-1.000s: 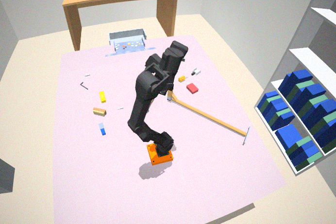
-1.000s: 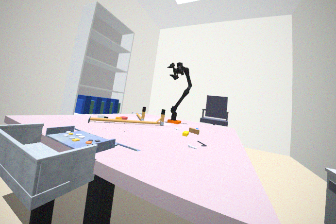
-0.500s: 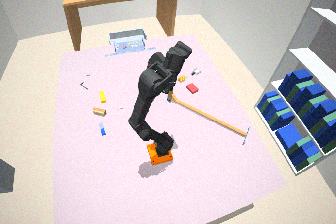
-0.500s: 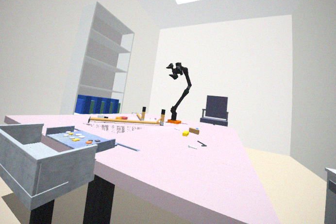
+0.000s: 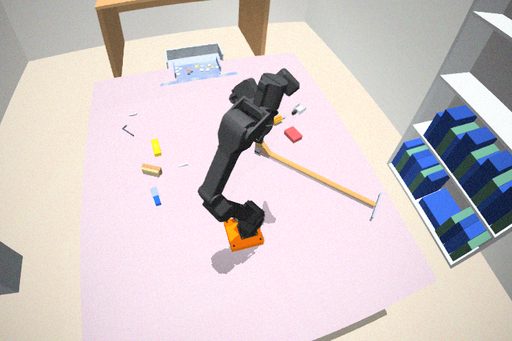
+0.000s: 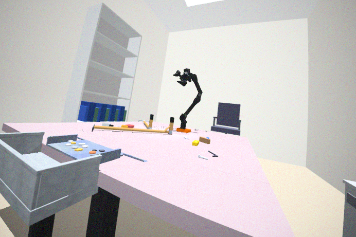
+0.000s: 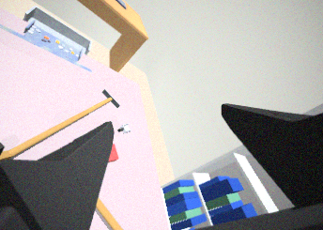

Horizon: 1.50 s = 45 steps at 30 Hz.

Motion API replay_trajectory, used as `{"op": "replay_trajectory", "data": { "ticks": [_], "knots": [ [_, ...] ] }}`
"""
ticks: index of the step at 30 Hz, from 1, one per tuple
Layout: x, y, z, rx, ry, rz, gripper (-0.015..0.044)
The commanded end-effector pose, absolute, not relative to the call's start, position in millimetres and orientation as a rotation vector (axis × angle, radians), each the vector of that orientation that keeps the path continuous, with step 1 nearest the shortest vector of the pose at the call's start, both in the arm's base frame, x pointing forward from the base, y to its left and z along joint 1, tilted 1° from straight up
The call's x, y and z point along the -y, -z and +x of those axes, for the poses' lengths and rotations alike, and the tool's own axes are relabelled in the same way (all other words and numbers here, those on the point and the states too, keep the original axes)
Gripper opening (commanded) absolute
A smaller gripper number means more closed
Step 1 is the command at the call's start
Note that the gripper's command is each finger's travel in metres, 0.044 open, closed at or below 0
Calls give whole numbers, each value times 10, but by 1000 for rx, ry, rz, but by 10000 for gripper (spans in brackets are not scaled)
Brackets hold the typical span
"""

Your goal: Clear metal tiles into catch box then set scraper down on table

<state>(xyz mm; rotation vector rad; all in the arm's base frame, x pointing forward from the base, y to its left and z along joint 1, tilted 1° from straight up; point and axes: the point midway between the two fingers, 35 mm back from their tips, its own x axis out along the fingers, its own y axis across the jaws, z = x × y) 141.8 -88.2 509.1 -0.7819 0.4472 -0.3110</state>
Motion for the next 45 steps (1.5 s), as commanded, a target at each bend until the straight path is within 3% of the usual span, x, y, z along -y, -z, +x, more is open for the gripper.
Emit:
{"op": "replay_trajectory", "data": {
  "ticks": [1,45],
  "knots": [
    [900,-5047,1434,-441,324,-733,440],
    [1088,-4330,1847,-325,436,-137,440]
  ]
}}
